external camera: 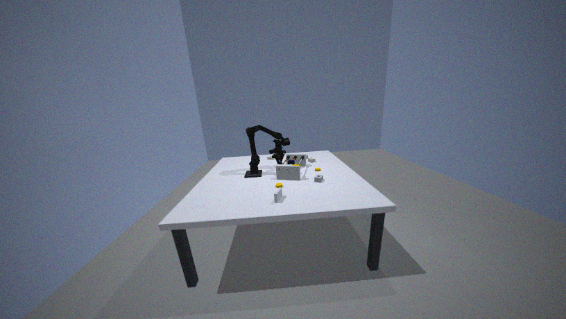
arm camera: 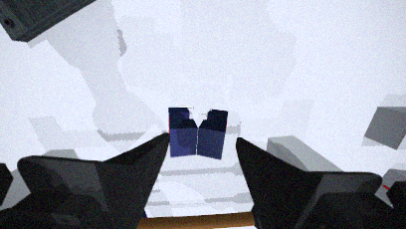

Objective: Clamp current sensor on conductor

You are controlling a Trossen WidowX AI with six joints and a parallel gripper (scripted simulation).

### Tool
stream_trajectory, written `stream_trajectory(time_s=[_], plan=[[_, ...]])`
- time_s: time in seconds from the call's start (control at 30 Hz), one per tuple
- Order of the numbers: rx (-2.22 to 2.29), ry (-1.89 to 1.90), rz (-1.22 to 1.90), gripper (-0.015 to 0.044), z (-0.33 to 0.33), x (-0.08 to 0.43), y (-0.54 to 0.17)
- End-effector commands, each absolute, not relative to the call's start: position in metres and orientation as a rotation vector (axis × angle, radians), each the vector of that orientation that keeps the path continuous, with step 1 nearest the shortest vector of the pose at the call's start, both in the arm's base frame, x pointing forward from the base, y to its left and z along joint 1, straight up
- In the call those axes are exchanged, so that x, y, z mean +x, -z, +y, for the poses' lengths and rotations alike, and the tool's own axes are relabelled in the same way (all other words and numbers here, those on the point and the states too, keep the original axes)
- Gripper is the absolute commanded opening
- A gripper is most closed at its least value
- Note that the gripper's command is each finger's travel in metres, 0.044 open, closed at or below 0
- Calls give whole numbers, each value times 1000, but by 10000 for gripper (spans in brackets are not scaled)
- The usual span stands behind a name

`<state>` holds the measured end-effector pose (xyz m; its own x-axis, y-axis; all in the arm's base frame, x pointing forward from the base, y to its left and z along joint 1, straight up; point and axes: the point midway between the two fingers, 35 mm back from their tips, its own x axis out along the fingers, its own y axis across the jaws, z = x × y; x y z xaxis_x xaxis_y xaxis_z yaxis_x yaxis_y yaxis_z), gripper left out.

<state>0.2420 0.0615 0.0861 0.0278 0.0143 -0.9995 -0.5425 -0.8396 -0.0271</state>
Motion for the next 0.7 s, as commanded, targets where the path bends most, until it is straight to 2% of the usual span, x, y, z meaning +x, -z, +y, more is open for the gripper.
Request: stream_trajectory(time_s=[0.0, 0.27, 0.53, 0.67], plan=[[-1911, -1864, 535, 256, 62, 242, -87], [-1911, -1864, 535, 202, 62, 242, -87], [-1912, -1865, 535, 0, 62, 246, -110], [-1912, -1866, 535, 0, 62, 247, -128]])
